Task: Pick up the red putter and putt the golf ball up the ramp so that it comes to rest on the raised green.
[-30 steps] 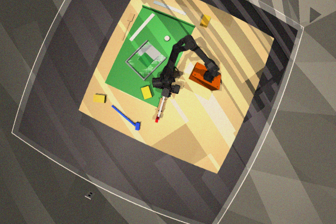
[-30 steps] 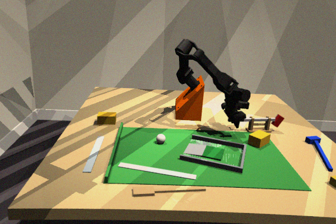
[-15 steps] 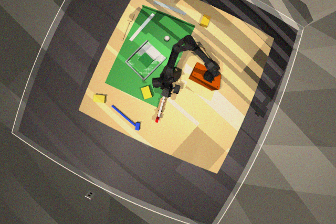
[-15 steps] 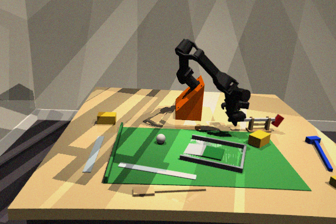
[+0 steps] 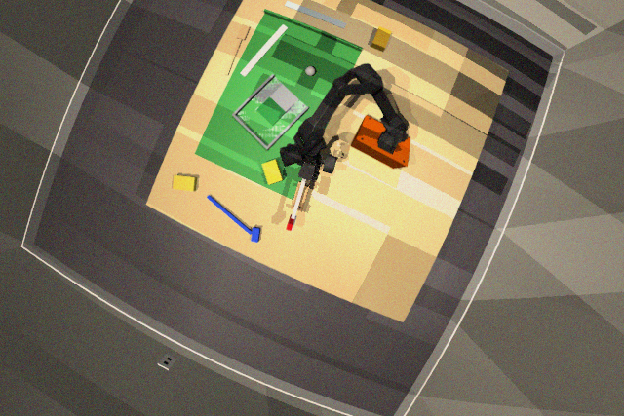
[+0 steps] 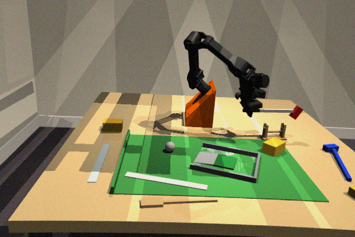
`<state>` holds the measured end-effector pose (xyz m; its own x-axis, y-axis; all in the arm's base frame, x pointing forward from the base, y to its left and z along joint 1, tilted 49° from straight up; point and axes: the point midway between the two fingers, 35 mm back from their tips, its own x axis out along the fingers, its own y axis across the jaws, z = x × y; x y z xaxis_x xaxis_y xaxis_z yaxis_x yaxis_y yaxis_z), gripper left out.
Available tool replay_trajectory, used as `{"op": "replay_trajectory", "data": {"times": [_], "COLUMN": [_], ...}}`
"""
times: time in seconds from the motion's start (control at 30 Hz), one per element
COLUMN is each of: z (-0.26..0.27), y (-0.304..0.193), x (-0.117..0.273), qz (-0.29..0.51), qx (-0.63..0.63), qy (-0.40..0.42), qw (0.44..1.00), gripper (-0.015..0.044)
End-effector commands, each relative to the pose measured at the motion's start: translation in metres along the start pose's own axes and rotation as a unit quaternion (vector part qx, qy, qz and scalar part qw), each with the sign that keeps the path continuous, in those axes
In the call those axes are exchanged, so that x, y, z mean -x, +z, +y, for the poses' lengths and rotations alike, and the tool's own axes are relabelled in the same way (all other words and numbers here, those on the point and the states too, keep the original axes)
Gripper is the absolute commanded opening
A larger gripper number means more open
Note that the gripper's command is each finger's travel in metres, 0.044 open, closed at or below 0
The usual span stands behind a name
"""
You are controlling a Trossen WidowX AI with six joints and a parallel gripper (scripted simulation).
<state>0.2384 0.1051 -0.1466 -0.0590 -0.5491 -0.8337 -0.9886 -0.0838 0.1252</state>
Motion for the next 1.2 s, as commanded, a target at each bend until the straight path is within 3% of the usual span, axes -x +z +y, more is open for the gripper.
{"op": "replay_trajectory", "data": {"times": [0.0,0.2,0.6,1.17], "z": [-0.001,-0.003,-0.014,-0.005], "y": [0.006,-0.007,-0.066,-0.157], "x": [0.016,0.014,0.045,0.078], "qz": [-0.007,-0.002,0.001,0.016], "qx": [-0.005,-0.027,-0.190,-0.425], "qy": [-0.003,-0.006,-0.022,-0.044], "qw": [1.000,1.000,0.981,0.904], "gripper": [0.0000,0.0000,0.0000,0.0000]}}
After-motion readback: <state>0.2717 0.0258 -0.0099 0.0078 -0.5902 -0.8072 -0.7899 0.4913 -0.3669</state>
